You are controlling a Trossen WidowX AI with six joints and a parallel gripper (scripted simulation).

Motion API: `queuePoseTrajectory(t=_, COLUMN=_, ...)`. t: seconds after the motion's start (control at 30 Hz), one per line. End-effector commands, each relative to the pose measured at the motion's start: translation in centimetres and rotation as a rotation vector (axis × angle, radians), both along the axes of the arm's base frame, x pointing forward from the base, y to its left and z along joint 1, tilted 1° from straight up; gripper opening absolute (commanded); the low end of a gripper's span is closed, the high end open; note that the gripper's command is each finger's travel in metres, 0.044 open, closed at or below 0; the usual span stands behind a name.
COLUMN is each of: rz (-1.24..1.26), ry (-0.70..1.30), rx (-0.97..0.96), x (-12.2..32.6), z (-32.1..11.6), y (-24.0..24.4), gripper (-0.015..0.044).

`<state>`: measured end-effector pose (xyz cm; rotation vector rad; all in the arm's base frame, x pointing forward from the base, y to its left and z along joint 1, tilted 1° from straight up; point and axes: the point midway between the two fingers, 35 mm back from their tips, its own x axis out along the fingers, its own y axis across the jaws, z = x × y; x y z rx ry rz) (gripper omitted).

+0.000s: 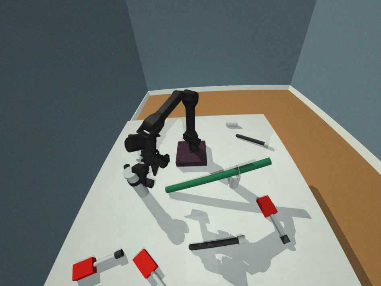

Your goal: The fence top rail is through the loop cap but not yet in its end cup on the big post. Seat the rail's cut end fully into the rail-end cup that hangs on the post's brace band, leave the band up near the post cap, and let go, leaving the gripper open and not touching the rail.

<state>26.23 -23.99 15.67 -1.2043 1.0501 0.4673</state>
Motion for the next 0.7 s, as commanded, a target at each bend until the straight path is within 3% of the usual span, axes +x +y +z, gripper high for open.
queuePoseTrajectory(t=0.0, rz=-0.003, ry=0.009, rx=0.010, x=0.2, z=-1.0, y=0.0, gripper=0.0440)
queuePoseTrajectory(t=0.67, rz=-0.003, ry=0.008, rx=0.010, x=1.7, z=-3.8, y=-0.7, gripper=0.0440)
